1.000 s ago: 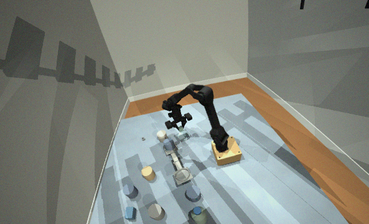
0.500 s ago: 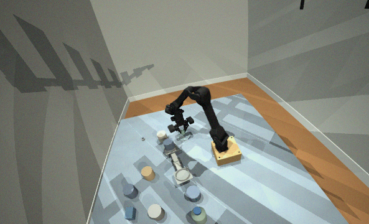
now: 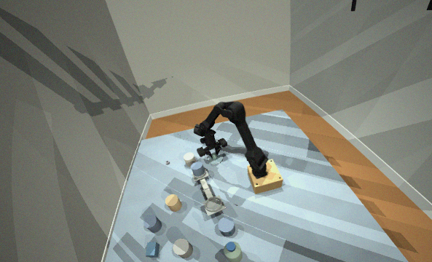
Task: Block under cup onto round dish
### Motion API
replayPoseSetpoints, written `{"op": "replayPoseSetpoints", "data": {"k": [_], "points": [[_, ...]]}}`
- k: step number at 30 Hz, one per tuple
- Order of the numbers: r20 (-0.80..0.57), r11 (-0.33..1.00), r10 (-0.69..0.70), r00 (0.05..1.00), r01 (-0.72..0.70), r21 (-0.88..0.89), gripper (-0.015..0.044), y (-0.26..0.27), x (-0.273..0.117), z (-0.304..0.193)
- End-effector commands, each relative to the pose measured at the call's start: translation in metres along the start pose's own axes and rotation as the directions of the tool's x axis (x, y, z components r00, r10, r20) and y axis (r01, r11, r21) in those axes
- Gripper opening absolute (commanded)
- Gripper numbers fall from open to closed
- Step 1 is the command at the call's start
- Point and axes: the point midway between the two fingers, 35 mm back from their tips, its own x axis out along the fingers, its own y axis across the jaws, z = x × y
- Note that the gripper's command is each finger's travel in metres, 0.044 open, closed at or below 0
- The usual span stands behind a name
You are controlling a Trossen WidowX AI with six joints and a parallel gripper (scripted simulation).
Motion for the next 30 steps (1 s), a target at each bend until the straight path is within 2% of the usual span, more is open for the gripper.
{"op": "replayPoseSetpoints", "data": {"k": [1,3,18,20,23,30], "points": [[-0.006,1.000,-0.006,1.000,0.006,-0.004,0.0000,-0.002,0.008,-0.002],[-0.006,1.000,-0.006,1.000,0.006,-0.004,0.0000,-0.002,0.009,-0.002],[-0.002,1.000,-0.001,1.000,0.001,0.000,0.0394,0.000,0.004,-0.001],[-0.003,1.000,-0.002,1.000,0.002,-0.001,0.0440,0.000,-0.008,0.000],[-0.006,1.000,-0.006,1.000,0.006,-0.004,0.0440,-0.001,-0.050,-0.002],[-0.005,1.000,-0.005,1.000,0.005,-0.004,0.0440,-0.001,-0.056,-0.002]]}}
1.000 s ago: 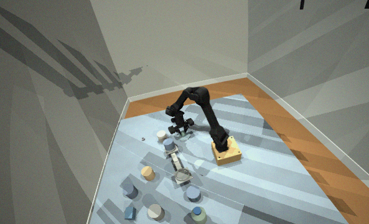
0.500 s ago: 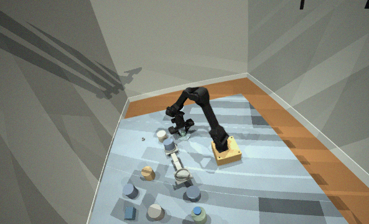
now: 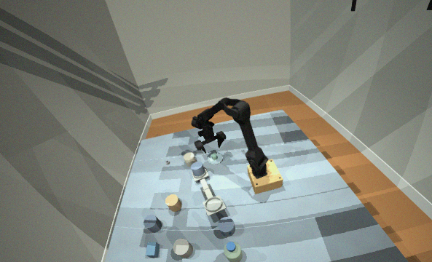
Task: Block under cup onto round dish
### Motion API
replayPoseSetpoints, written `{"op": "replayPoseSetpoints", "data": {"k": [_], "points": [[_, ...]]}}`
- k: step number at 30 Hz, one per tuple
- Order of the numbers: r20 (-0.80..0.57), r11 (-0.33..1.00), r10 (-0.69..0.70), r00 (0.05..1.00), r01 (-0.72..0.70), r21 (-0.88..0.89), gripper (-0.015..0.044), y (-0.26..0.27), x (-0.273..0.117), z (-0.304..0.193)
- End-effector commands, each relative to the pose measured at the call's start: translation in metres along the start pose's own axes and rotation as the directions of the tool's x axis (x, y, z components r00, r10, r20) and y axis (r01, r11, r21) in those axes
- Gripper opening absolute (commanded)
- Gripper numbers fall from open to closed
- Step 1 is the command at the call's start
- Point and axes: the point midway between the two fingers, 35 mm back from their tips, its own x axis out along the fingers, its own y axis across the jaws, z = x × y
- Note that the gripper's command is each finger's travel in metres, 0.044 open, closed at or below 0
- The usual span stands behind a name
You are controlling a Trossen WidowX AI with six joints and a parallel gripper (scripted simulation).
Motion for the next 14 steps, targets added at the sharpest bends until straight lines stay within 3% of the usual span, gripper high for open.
{"op": "replayPoseSetpoints", "data": {"k": [1,4,14], "points": [[-0.013,1.000,-0.009,1.000,0.009,-0.003,0.0440,-0.002,-0.009,-0.002],[0.002,1.000,0.001,1.000,-0.001,0.000,0.0440,-0.002,-0.047,-0.003],[0.004,1.000,0.002,1.000,-0.002,0.000,0.0440,-0.002,-0.050,-0.003]]}}
